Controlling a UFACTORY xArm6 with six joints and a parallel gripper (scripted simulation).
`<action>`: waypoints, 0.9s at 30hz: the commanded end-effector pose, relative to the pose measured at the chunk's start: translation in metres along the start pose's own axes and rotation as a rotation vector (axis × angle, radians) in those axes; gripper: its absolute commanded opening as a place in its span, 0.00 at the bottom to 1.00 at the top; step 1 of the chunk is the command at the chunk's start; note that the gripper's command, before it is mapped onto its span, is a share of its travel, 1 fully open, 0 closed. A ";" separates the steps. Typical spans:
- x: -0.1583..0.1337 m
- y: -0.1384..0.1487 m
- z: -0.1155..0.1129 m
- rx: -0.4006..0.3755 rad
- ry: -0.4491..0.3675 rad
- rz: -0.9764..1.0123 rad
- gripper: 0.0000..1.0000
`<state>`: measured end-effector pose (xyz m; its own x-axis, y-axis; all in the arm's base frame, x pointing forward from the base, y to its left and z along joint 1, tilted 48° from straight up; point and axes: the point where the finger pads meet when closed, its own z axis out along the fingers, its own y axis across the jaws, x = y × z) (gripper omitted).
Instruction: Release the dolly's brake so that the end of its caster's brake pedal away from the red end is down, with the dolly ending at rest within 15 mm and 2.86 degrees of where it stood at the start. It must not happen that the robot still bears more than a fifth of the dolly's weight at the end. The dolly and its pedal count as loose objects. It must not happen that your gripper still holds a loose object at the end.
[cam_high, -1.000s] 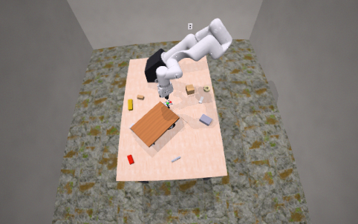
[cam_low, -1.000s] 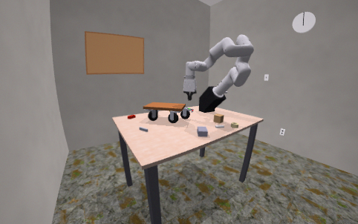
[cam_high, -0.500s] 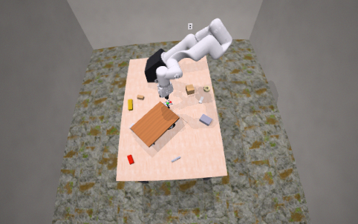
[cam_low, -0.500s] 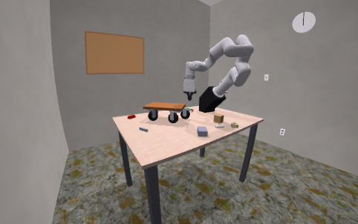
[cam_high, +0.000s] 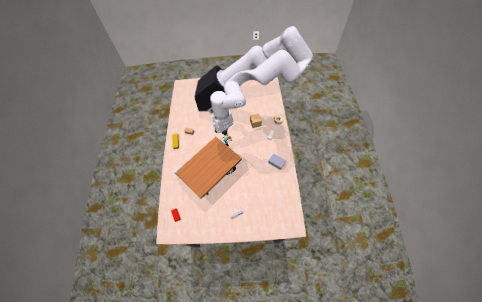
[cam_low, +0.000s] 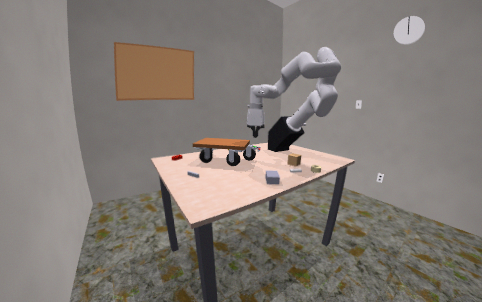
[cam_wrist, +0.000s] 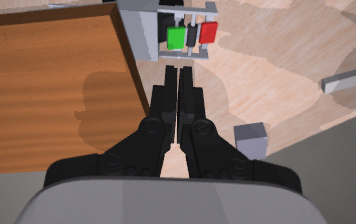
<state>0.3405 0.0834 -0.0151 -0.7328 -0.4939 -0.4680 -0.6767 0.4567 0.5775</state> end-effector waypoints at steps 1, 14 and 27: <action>-0.001 -0.001 0.003 0.003 -0.002 -0.001 0.00; 0.000 -0.001 0.029 0.003 -0.002 -0.001 0.00; 0.000 -0.001 0.047 0.003 -0.002 -0.001 0.00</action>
<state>0.3372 0.1152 -0.0448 -0.7327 -0.4940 -0.4682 -0.6769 0.4570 0.5770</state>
